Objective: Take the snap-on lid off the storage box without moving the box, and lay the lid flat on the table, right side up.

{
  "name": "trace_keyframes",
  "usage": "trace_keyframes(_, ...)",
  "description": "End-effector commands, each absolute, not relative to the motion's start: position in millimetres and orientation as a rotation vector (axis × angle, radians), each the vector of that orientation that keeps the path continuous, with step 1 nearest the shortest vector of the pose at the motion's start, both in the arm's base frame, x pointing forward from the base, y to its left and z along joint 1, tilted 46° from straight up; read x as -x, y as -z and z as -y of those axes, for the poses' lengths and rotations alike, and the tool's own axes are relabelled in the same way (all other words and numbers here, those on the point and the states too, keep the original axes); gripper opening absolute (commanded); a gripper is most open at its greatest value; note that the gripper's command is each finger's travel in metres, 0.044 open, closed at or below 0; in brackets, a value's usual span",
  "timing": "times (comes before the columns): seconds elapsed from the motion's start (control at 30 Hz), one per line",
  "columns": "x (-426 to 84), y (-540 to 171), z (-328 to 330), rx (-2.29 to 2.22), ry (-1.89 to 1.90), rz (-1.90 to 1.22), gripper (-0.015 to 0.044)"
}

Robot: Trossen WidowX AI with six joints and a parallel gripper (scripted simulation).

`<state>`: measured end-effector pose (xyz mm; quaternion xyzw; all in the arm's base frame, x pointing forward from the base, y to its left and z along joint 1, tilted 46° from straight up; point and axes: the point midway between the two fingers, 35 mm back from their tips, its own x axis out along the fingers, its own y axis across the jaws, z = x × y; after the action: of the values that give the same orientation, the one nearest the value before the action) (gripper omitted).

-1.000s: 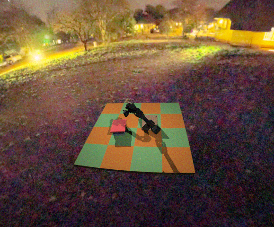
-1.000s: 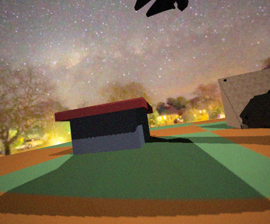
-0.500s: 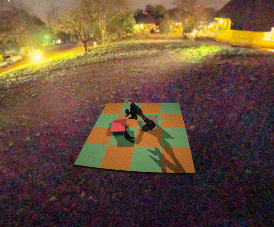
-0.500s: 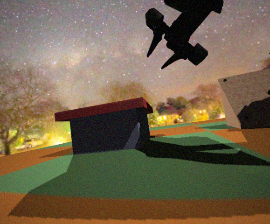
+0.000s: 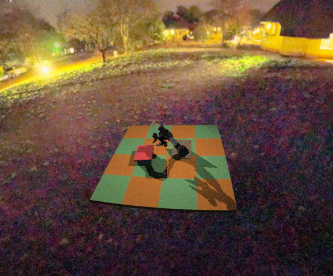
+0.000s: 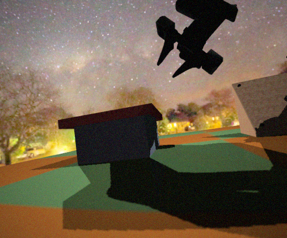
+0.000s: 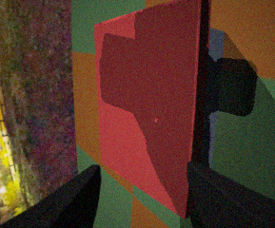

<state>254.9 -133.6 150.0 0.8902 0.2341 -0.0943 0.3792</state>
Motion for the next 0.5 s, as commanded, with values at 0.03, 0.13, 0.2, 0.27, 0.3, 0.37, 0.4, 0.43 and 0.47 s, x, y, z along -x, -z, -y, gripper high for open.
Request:
trace_keyframes(0.03, -262.1, -121.6, 105.5, -2.282, 0.25, -0.615, 0.0235)
trace_keyframes(0.13, -264.3, -108.6, 88.8, -2.287, 0.241, -0.609, 0.0235)
trace_keyframes(0.2, -264.3, -107.8, 87.6, -2.287, 0.24, -0.609, 0.0235)
trace_keyframes(0.27, -264.3, -107.8, 87.6, -2.287, 0.24, -0.609, 0.0235)
trace_keyframes(0.3, -264.6, -107.6, 87.5, -2.287, 0.24, -0.609, 0.0235)
trace_keyframes(0.37, -265.7, -107.1, 87.2, -2.285, 0.24, -0.61, 0.0235)
trace_keyframes(0.4, -266.5, -106.7, 87.0, -2.285, 0.241, -0.611, 0.0235)
trace_keyframes(0.43, -267.6, -106.2, 86.8, -2.284, 0.241, -0.611, 0.0235)
trace_keyframes(0.47, -268.8, -105.6, 86.6, -2.284, 0.242, -0.612, 0.0235)
